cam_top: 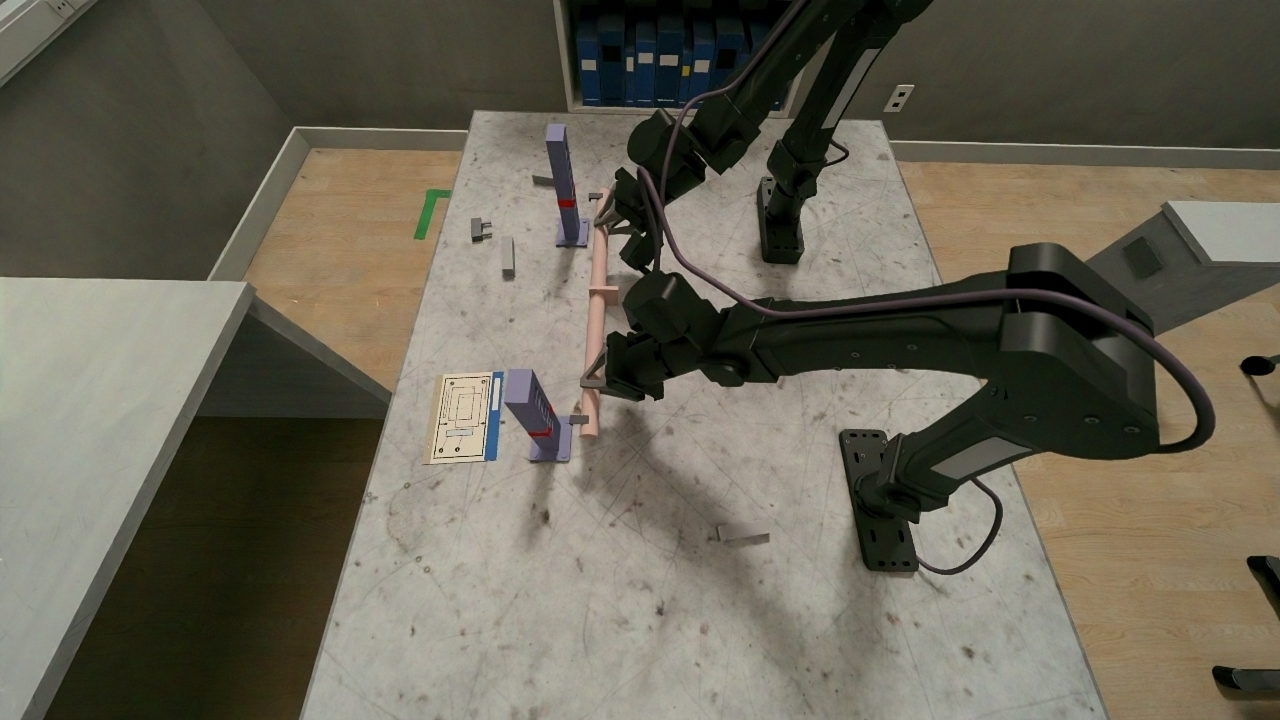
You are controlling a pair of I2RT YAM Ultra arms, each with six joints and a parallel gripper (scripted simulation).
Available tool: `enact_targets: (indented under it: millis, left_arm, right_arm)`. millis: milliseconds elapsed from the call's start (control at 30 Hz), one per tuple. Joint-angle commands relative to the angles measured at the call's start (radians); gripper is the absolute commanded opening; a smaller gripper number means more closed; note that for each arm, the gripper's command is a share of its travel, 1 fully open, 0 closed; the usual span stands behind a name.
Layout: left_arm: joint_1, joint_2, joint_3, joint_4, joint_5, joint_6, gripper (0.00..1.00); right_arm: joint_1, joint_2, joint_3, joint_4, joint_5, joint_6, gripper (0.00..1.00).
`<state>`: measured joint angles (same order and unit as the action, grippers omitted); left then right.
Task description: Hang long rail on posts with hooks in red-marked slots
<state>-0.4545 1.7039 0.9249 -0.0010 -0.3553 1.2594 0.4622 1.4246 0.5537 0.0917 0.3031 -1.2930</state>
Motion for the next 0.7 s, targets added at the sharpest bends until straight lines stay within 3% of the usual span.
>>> enact_targets:
  millis: [0, 667]
  left_arm:
    - [0.015, -0.010, 0.044, 0.034, -0.008, 0.018, 0.19]
    - [0.033, 0.026, 0.090, 0.022, 0.014, 0.024, 0.19]
  right_arm:
    - [-0.014, -0.002, 0.052, 0.041, 0.011, -0.017, 0.19]
    - [-0.029, 0.039, 0.100, 0.028, 0.002, -0.028, 0.19]
